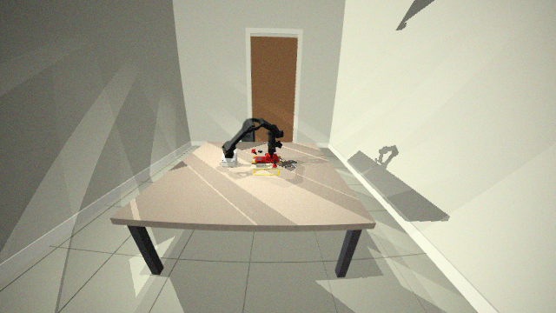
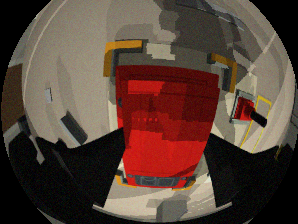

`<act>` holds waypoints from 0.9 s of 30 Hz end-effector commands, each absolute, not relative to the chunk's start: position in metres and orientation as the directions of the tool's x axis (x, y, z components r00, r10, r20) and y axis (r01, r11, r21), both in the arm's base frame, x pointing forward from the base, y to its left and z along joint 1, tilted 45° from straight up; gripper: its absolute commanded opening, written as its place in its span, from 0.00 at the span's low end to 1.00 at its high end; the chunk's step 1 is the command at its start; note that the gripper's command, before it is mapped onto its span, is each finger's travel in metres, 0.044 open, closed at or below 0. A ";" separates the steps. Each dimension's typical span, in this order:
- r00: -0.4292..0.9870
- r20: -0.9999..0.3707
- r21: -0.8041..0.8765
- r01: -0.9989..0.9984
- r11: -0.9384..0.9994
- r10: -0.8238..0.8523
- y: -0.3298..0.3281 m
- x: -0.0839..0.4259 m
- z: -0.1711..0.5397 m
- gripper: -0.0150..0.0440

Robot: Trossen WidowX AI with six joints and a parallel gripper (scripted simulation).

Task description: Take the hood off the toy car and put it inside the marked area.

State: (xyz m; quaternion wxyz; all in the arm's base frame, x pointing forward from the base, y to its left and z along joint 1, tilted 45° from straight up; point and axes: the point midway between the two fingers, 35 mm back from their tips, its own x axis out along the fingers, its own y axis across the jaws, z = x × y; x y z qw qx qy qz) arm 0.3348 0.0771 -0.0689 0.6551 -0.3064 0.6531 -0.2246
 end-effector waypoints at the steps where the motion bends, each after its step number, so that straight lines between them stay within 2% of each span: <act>1: 0.047 -0.722 -0.691 -0.099 0.716 -0.691 0.081 0.335 -0.066 0.25; 27: 0.046 -0.722 -0.690 -0.099 0.716 -0.690 0.094 0.334 -0.053 0.25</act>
